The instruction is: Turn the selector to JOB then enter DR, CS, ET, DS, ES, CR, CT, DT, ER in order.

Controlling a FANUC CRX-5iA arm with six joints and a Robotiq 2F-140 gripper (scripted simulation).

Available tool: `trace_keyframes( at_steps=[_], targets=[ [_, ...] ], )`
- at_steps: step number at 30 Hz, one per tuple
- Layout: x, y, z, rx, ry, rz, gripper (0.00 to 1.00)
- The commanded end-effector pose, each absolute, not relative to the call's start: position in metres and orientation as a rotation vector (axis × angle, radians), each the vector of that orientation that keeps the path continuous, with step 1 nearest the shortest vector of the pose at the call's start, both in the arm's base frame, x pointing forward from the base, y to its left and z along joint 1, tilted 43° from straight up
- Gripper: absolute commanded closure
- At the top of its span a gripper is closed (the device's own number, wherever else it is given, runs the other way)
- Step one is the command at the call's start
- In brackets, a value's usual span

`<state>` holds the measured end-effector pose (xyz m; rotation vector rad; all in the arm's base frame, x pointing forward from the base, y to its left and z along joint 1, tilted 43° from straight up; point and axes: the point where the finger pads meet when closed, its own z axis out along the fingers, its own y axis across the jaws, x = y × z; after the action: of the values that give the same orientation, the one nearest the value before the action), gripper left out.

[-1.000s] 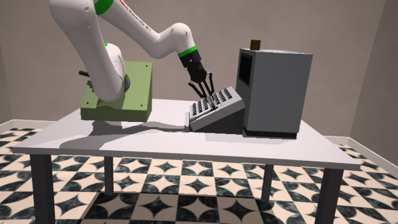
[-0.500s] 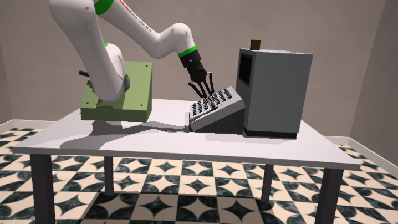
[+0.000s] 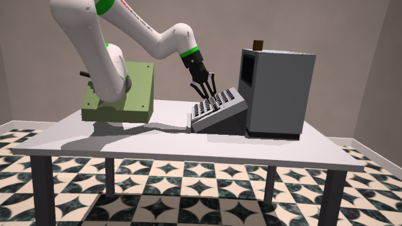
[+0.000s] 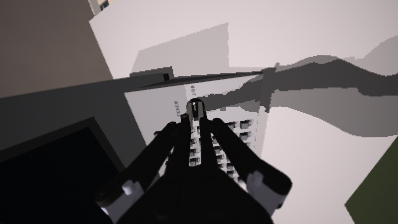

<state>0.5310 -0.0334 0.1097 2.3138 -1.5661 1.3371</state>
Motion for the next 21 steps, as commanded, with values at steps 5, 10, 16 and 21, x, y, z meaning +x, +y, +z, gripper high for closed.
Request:
trace_keyframes(
  at_steps=[5,10,16,21],
  targets=[
    [0.531,-0.0336,0.1099,2.311,-1.575,1.337,1.0],
    [0.531,-0.0336,0.1099,2.311,-1.575,1.337,1.0],
    [0.531,-0.0336,0.1099,2.311,-1.575,1.337,1.0],
    [0.531,-0.0336,0.1099,2.311,-1.575,1.337,0.67]
  ],
)
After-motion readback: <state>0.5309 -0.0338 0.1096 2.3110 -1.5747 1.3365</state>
